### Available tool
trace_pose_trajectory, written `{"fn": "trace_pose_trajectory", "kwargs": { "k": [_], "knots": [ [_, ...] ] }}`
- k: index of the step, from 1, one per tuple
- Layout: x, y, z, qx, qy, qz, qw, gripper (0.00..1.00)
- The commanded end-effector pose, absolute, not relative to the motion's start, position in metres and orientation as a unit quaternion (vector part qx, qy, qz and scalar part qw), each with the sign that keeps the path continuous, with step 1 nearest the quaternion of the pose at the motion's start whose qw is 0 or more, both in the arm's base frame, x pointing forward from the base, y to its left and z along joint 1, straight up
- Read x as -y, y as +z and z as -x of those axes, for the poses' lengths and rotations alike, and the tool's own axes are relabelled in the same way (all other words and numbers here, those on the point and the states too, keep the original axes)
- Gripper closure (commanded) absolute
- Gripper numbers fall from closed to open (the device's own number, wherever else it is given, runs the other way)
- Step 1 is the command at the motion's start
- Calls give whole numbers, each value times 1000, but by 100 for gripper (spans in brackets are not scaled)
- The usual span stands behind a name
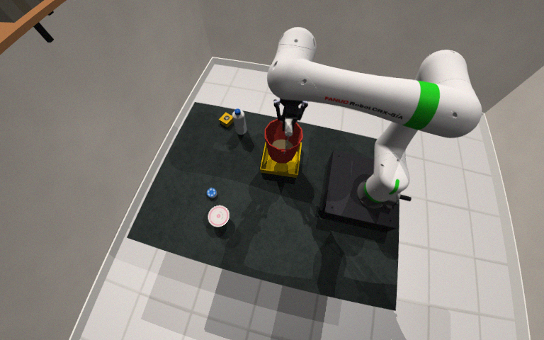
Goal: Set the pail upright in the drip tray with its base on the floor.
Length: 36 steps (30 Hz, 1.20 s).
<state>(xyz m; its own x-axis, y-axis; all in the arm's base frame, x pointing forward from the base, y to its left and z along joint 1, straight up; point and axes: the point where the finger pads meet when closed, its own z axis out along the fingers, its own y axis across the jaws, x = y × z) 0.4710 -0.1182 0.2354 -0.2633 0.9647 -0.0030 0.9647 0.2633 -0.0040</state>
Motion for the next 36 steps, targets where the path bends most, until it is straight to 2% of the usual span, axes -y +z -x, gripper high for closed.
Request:
{"fn": "trace_pose_trajectory", "kwargs": {
  "k": [1,36],
  "knots": [
    [118,236,-471,795,2,607,-1,90],
    [119,222,-471,795,2,607,-1,90]
  ]
}}
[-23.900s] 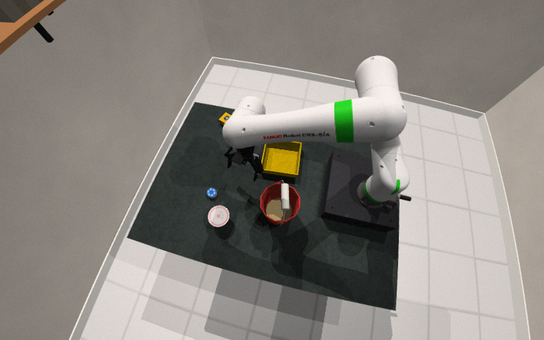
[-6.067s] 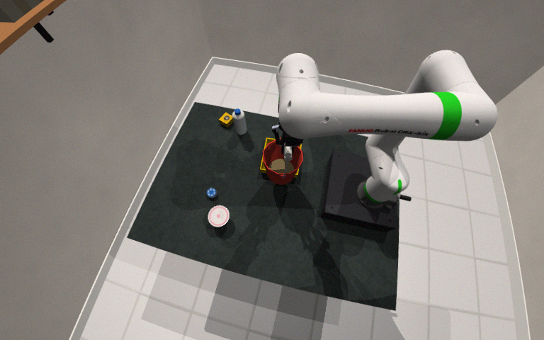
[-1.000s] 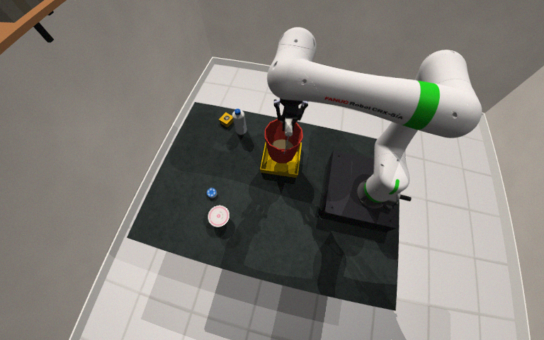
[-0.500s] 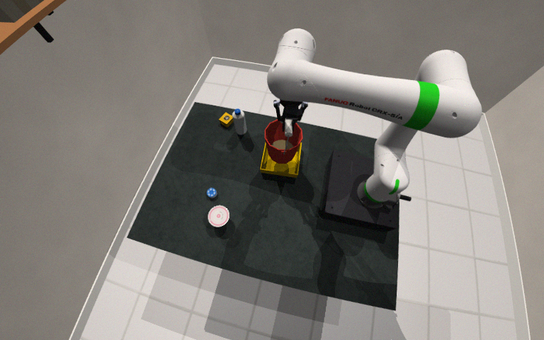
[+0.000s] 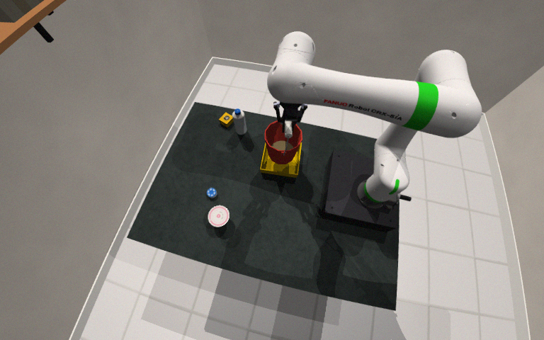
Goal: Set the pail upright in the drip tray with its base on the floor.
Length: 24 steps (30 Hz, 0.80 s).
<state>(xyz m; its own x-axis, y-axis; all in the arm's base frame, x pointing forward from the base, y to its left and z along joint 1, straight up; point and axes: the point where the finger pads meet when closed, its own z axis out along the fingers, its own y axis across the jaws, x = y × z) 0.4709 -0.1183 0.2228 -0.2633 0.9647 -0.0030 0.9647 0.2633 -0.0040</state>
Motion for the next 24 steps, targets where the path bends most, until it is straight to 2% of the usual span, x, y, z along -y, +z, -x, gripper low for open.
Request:
{"fn": "trace_pose_trajectory", "kwargs": {
  "k": [1,24],
  "knots": [
    [119,221,-471,795,2,607,-1,90],
    [119,196,-471,795,2,607,-1,90]
  ]
}}
